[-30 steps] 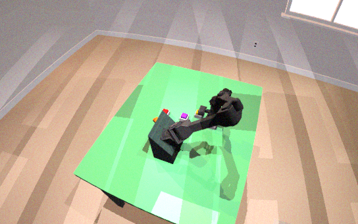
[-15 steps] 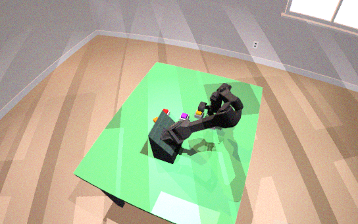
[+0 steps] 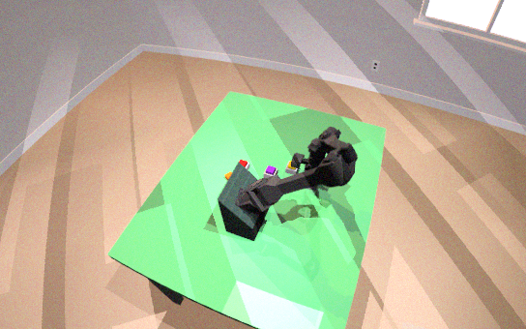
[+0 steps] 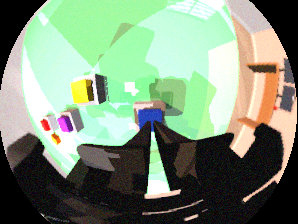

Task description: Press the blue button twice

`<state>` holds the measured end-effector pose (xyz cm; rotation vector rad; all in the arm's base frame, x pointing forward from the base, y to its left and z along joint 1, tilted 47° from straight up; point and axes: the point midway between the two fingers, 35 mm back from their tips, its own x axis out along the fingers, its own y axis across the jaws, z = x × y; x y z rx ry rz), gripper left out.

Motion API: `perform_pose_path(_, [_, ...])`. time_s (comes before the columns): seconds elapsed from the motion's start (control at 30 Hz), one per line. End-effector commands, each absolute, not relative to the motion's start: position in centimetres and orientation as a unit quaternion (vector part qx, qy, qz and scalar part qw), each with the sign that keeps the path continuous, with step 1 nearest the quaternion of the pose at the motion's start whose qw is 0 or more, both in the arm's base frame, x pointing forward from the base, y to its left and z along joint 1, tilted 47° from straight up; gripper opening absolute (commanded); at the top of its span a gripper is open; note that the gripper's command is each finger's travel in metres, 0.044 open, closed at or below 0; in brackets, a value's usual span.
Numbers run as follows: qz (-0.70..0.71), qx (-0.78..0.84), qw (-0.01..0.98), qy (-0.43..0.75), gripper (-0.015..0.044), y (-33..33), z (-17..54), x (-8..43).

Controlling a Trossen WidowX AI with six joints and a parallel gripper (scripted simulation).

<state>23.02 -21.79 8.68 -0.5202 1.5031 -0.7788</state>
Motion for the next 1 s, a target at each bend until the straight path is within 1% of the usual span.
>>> perform_pose_path(0.0, [-0.337, -0.227, 0.633, 0.659, 0.0020, -22.1, 8.1, 22.9])
perform_pose_path(0.73, [-0.337, -0.228, 0.633, 0.659, 0.0020, -22.5, 7.7, 22.8])
perform_pose_path(0.87, [-0.337, -0.227, 0.633, 0.659, 0.0020, -20.3, 9.8, 23.1])
perform_pose_path(0.97, [-0.337, -0.227, 0.633, 0.659, 0.0020, -20.1, 10.0, 23.2])
